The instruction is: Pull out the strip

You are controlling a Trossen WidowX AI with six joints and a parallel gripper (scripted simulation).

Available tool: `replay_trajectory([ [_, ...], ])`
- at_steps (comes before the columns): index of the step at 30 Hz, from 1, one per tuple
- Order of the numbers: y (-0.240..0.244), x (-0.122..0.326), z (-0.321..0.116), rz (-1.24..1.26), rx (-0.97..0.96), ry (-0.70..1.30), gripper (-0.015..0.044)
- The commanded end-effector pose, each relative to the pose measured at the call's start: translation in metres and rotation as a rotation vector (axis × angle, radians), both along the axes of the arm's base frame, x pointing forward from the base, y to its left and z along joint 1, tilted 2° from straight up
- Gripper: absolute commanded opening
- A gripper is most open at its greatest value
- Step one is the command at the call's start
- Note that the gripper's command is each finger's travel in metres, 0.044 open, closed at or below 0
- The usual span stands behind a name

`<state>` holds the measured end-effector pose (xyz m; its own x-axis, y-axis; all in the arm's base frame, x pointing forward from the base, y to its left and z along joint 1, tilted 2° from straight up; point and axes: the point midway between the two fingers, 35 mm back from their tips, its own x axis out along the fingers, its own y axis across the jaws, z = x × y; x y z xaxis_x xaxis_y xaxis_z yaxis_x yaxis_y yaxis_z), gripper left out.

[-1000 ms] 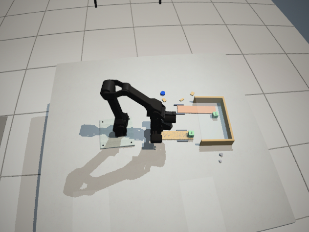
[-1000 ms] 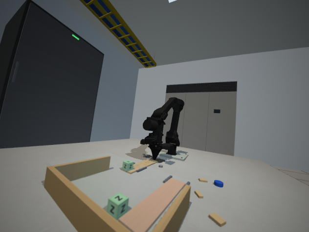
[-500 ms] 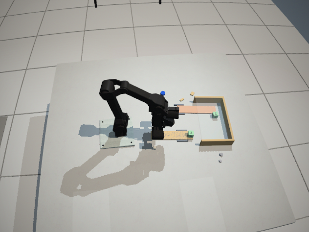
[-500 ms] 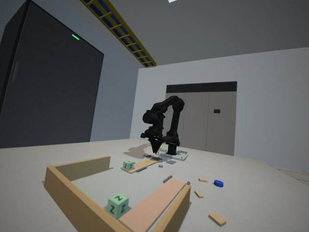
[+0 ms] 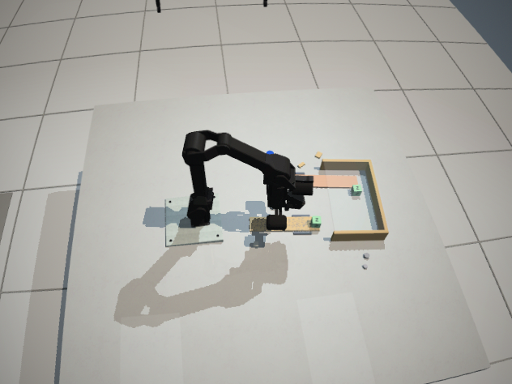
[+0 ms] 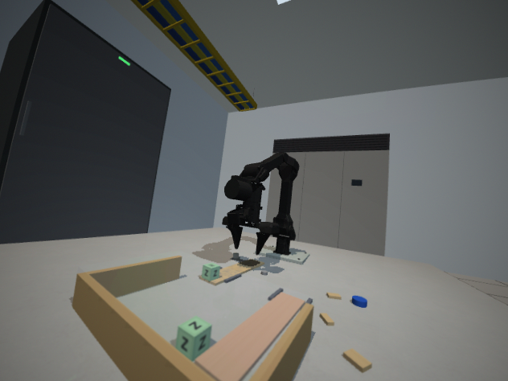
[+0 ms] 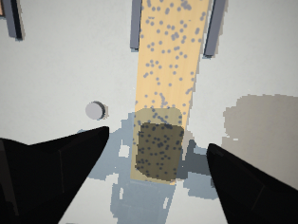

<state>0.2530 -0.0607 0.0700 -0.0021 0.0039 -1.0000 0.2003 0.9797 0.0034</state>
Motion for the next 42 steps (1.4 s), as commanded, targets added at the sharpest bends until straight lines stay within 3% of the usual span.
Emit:
replay_trajectory([
  [1,-0.003,0.015,0.002,-0.006,-0.005,0.003,0.0440],
  [42,-0.028,0.144,0.020,-0.006,-0.007,-0.008,0.0440],
])
